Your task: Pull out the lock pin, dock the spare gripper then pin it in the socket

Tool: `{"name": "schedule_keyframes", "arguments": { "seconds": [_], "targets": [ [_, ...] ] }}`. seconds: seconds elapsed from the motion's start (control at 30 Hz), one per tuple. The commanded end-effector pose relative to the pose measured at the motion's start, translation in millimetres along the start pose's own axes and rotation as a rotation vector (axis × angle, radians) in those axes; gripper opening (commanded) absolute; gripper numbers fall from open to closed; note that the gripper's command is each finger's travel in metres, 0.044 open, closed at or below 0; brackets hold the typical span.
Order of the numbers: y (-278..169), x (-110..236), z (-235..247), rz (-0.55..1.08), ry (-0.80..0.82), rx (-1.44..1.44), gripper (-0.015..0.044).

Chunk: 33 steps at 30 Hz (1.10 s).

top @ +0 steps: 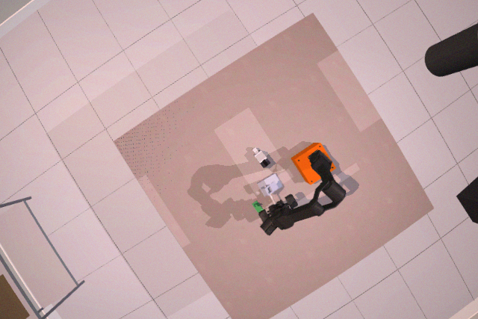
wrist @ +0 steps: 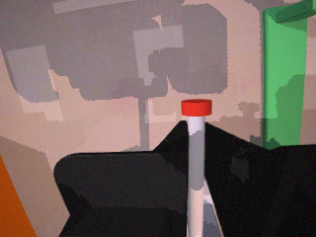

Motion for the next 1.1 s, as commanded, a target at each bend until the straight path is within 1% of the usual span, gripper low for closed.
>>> {"name": "schedule_keyframes", "arguments": {
  "seconds": [0.0, 0.33, 1.07],
  "targets": [
    [-1.7, 2.6, 0.6, -0.061, 0.0, 0.004, 0.0],
    [2.2, 5.0, -0.2, -0.092, 0.001, 0.009, 0.0],
    [16.7, 8.1, -3.0, -0.094, 0.011, 0.004, 0.0]
  ]
}}
Point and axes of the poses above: the point midway between the two fingers, 35 mm back from their tips, its own x axis back along the fingers, its own z axis across the jaws, y = z × x, the point moved 9 cm from there along x, back along the fingers, and after that the axes turned 1 degree about x, right-handed, at the moved point
